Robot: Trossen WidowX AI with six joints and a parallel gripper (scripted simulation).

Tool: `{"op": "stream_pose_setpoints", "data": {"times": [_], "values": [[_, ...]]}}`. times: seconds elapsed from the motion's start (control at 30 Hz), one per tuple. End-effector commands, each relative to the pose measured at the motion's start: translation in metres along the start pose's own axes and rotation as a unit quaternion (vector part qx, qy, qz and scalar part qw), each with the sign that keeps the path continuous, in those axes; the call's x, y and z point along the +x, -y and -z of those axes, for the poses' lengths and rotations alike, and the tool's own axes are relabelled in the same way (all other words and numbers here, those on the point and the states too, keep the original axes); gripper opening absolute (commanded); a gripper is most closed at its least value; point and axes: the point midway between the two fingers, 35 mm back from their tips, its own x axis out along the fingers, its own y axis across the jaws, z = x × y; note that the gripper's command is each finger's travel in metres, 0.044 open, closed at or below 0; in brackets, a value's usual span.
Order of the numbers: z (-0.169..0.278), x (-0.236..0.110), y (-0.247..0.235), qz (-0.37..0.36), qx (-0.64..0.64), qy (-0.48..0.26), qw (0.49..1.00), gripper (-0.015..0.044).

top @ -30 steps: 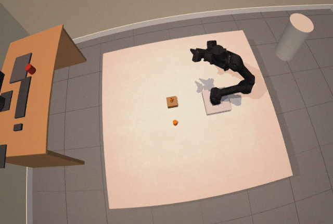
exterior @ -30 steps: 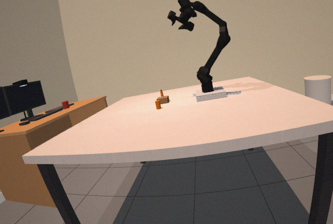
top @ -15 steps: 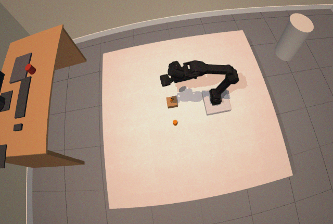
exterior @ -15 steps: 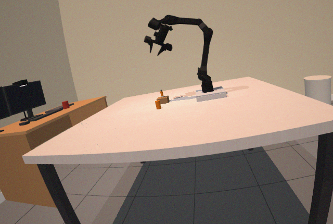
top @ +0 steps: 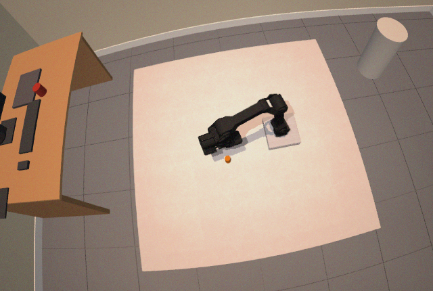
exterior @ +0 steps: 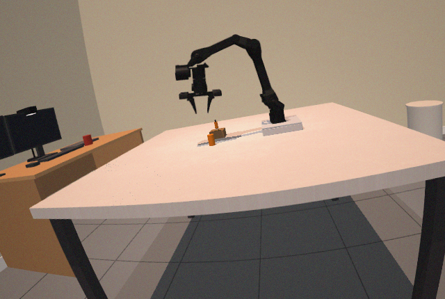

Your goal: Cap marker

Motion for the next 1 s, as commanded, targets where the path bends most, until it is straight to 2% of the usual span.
{"op": "stream_pose_setpoints", "data": {"times": [0.0,0.2,0.33,0.97], "values": [[0.029,0.031,0.011,0.061,0.016,-0.027,0.998,0.0245],[0.029,0.032,0.012,0.061,0.016,-0.027,0.998,0.0245],[0.03,0.063,0.022,0.061,0.016,-0.027,0.998,0.0245],[0.029,0.09,0.023,0.061,0.016,-0.027,0.998,0.0245]]}}
